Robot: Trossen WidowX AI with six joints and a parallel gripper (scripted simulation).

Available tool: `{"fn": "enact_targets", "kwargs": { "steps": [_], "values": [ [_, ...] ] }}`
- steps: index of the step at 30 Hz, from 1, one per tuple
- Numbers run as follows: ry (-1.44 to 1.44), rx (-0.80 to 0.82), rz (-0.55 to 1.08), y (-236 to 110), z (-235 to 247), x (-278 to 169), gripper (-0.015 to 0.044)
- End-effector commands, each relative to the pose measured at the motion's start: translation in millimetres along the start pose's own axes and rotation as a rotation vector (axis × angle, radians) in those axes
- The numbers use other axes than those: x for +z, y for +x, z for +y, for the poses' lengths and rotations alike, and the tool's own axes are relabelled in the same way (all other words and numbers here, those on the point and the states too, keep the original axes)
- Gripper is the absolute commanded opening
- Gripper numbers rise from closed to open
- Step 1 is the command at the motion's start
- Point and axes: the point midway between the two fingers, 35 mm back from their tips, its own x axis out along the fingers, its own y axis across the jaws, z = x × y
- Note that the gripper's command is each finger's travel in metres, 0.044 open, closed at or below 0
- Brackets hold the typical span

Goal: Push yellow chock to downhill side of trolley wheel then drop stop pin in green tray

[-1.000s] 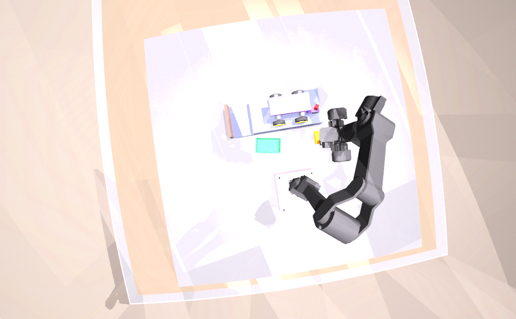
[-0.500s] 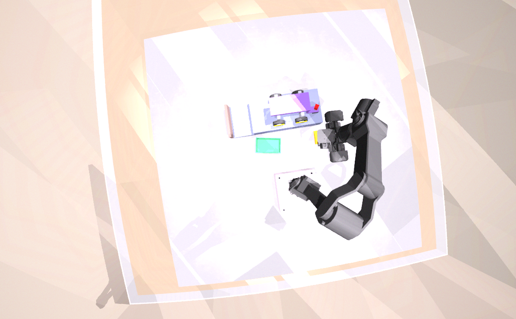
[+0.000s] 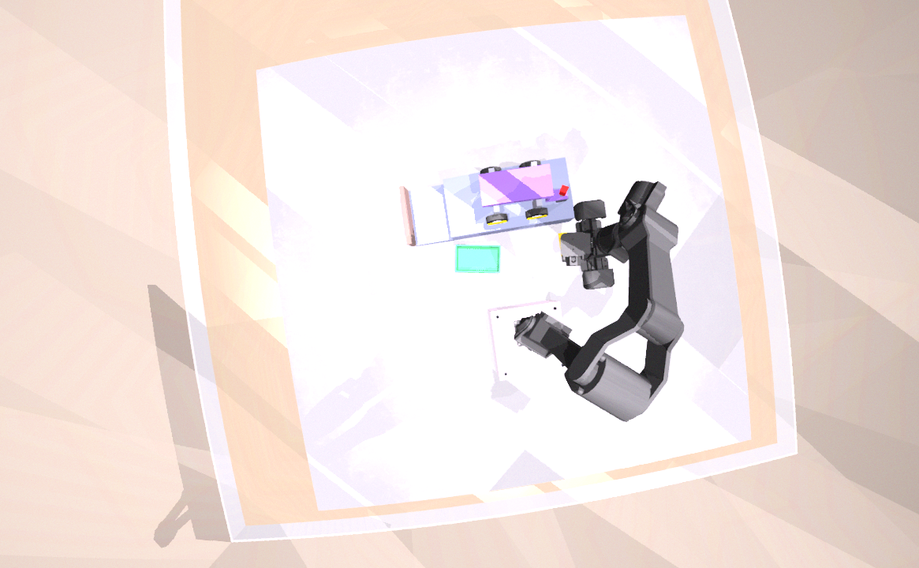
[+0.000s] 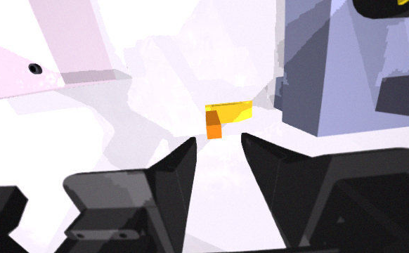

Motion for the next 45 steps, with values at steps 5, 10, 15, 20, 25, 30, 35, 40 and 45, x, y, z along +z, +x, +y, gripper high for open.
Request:
{"fn": "enact_targets", "kwargs": {
  "steps": [5, 10, 15, 20, 25, 30, 35, 40, 45],
  "values": [
    [-0.003, 0.009, -0.001, 15.4, 1.8, 0.6, 0.019],
    [-0.003, 0.009, -0.002, 23.0, 2.3, 0.7, 0.019],
    [-0.003, 0.009, -0.002, 27.9, 2.7, 0.9, 0.019],
    [-0.003, 0.009, -0.002, 27.9, 2.7, 0.9, 0.019],
    [-0.003, 0.009, -0.002, 33.0, 2.5, 0.8, 0.019],
    [-0.003, 0.009, -0.002, 40.8, 2.5, 0.8, 0.019],
    [-0.003, 0.009, -0.002, 49.0, 2.8, 0.9, 0.019],
    [-0.003, 0.009, -0.002, 53.1, 3.0, 1.1, 0.019],
    [-0.001, 0.003, -0.003, 49.8, 1.3, 0.6, 0.0111]
  ]
}}
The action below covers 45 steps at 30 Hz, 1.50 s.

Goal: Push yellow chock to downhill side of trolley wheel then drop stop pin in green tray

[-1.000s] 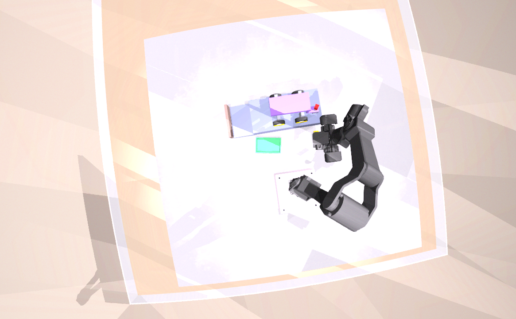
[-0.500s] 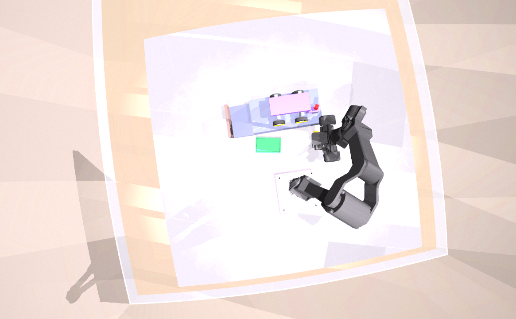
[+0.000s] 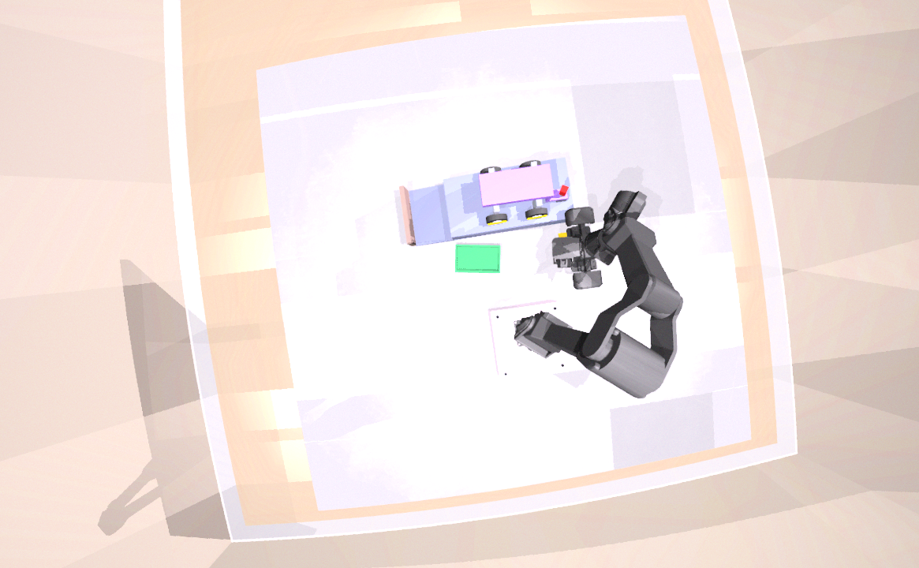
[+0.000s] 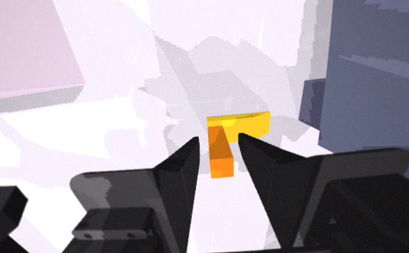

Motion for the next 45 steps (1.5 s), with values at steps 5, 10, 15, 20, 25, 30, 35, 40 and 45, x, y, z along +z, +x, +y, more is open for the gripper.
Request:
{"fn": "enact_targets", "kwargs": {
  "steps": [5, 10, 15, 20, 25, 30, 35, 40, 45],
  "values": [
    [0.0, -0.001, 0.001, -0.5, -0.2, -0.2, 0.0039],
    [0.0, -0.001, 0.001, -0.5, -0.2, -0.2, 0.0005],
    [-0.002, 0.004, 0.002, -17.4, 0.2, 0.3, 0.0],
    [-0.003, 0.005, 0.002, -32.1, 1.8, 1.9, 0.0],
    [-0.003, 0.005, 0.002, -47.9, 1.9, 2.5, 0.0],
    [-0.003, 0.005, 0.002, -62.7, 2.0, 3.0, 0.0],
    [-0.003, 0.005, 0.002, -78.1, 2.1, 3.3, 0.0],
    [-0.003, 0.005, 0.002, -91.8, 1.9, 3.3, 0.0],
    [-0.003, 0.005, 0.002, -105.7, 1.6, 3.0, 0.0]
  ]
}}
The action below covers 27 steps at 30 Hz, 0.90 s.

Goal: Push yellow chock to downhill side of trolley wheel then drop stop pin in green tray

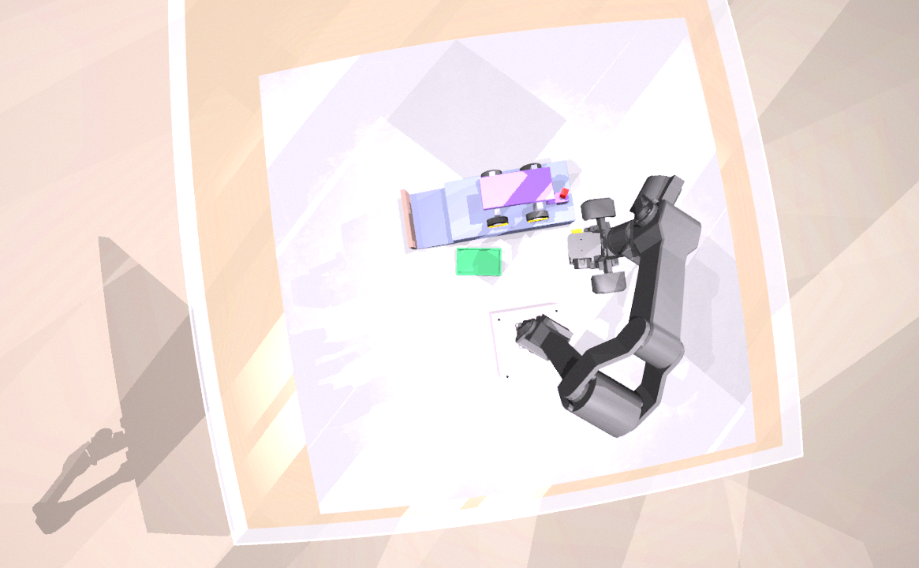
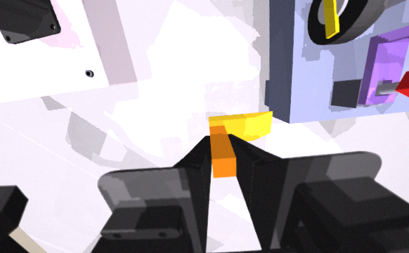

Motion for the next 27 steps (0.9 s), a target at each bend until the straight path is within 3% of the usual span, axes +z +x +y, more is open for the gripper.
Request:
{"fn": "enact_targets", "kwargs": {
  "steps": [1, 15, 27],
  "values": [
    [0.001, -0.002, 0.007, -15.1, -0.4, -1.1, 0.0],
    [0.001, -0.002, 0.007, -53.3, -1.3, -3.6, 0.0],
    [0.147, -0.003, 0.006, -53.9, -1.3, -3.6, 0.0]
  ]
}}
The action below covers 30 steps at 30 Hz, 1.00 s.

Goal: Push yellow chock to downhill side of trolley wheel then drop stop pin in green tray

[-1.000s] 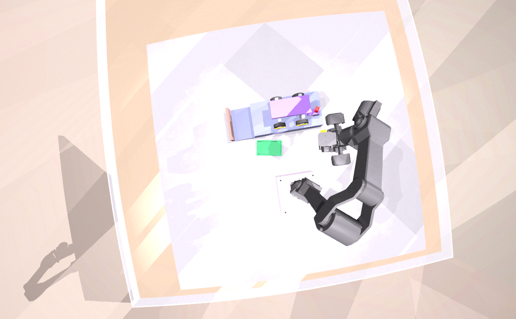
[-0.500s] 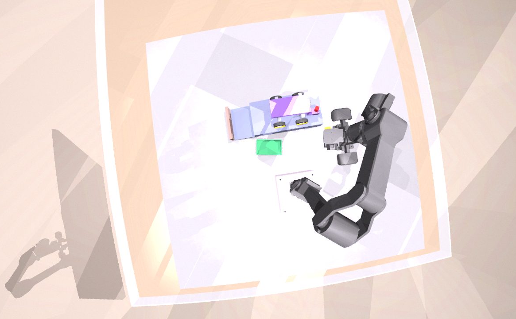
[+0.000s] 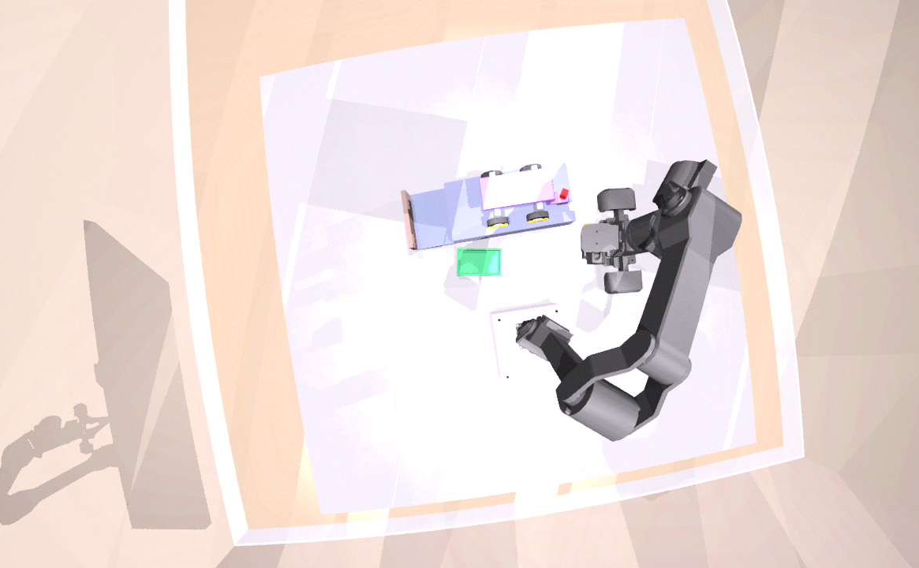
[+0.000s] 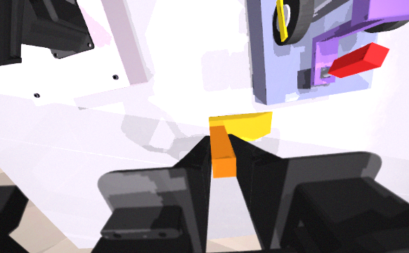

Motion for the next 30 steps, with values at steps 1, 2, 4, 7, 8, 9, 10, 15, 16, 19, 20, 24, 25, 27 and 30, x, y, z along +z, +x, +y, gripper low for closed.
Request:
{"fn": "enact_targets", "kwargs": {
  "steps": [1, 2, 4, 7, 8, 9, 10, 15, 16, 19, 20, 24, 25, 27, 30],
  "values": [
    [0.12, 0.001, 0.004, -1.4, 0.2, -0.7, 0.0],
    [0.154, 0.001, 0.003, -1.4, 0.2, -0.7, 0.0],
    [0.222, 0.001, 0.003, -1.4, 0.2, -0.7, 0.0],
    [0.326, 0.0, 0.003, -1.4, 0.2, -0.8, 0.0],
    [0.361, 0.0, 0.003, -1.4, 0.2, -0.8, 0.0],
    [0.396, 0.0, 0.003, -1.4, 0.2, -0.8, 0.0],
    [0.43, 0.0, 0.003, -1.4, 0.2, -0.8, 0.0],
    [0.603, 0.0, 0.003, -1.4, 0.2, -0.8, 0.0],
    [0.638, -0.001, 0.003, -1.4, 0.2, -0.8, 0.0],
    [0.741, -0.001, 0.003, -1.4, 0.2, -0.8, 0.0],
    [0.776, -0.001, 0.003, -1.4, 0.2, -0.8, 0.0],
    [0.914, -0.001, 0.003, -1.4, 0.2, -0.8, 0.0],
    [0.948, -0.001, 0.003, -1.4, 0.2, -0.8, 0.0],
    [1.017, -0.001, 0.003, -1.4, 0.2, -0.8, 0.0],
    [1.12, -0.001, 0.003, -1.5, 0.2, -0.8, 0.0]
  ]
}}
